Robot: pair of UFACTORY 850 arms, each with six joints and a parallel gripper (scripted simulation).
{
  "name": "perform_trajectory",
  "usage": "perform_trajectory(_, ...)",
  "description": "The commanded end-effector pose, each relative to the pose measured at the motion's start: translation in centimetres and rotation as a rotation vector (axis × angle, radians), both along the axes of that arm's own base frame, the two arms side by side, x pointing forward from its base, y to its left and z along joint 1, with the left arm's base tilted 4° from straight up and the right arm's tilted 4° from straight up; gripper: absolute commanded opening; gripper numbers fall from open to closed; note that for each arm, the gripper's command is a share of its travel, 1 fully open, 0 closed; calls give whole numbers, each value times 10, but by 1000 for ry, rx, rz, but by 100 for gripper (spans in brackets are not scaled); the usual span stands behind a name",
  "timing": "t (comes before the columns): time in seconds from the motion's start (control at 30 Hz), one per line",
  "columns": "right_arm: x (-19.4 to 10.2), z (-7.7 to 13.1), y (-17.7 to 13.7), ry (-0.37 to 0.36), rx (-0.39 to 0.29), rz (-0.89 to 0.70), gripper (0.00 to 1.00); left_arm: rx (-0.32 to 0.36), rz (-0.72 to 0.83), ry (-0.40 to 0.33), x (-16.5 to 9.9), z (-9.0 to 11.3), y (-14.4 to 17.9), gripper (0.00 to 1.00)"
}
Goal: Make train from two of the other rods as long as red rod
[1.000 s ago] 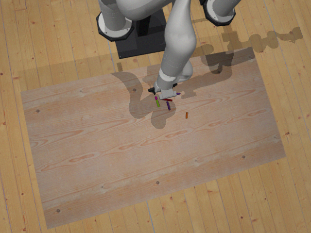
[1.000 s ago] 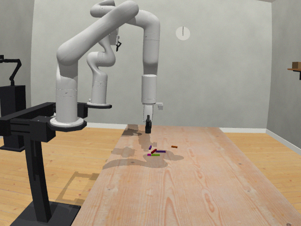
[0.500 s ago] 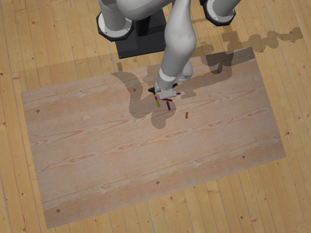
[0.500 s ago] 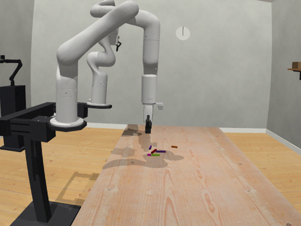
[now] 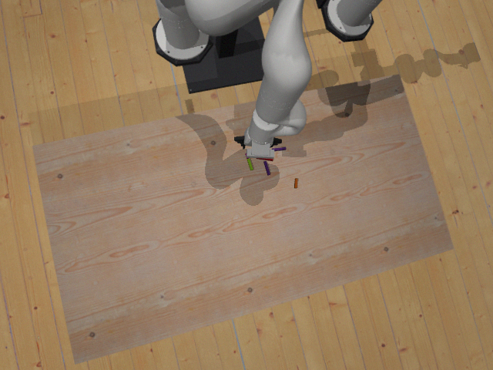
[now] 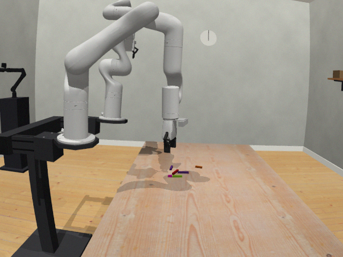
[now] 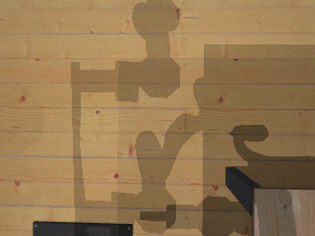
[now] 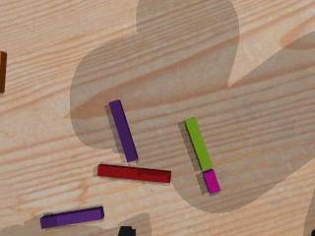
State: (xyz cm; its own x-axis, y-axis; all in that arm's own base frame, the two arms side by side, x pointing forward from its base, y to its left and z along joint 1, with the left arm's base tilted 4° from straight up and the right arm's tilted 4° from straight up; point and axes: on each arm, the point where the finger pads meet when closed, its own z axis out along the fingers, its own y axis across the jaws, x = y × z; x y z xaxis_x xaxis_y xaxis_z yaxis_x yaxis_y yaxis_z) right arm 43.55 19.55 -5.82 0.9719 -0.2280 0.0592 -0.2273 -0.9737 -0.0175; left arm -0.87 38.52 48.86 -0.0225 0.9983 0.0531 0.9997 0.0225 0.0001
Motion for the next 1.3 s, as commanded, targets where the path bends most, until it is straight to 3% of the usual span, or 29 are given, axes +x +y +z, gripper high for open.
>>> perform_trajectory(0.0,4,-3,0,11,-50,-159,100,2,0,0,0,1,0,100)
perform_trajectory(0.9,15,-16,-2,-6,-13,-797,100,2,0,0,0,1,0,100)
perform_trajectory(1.27,21,-23,-3,-15,8,-1130,100,2,0,0,0,1,0,100)
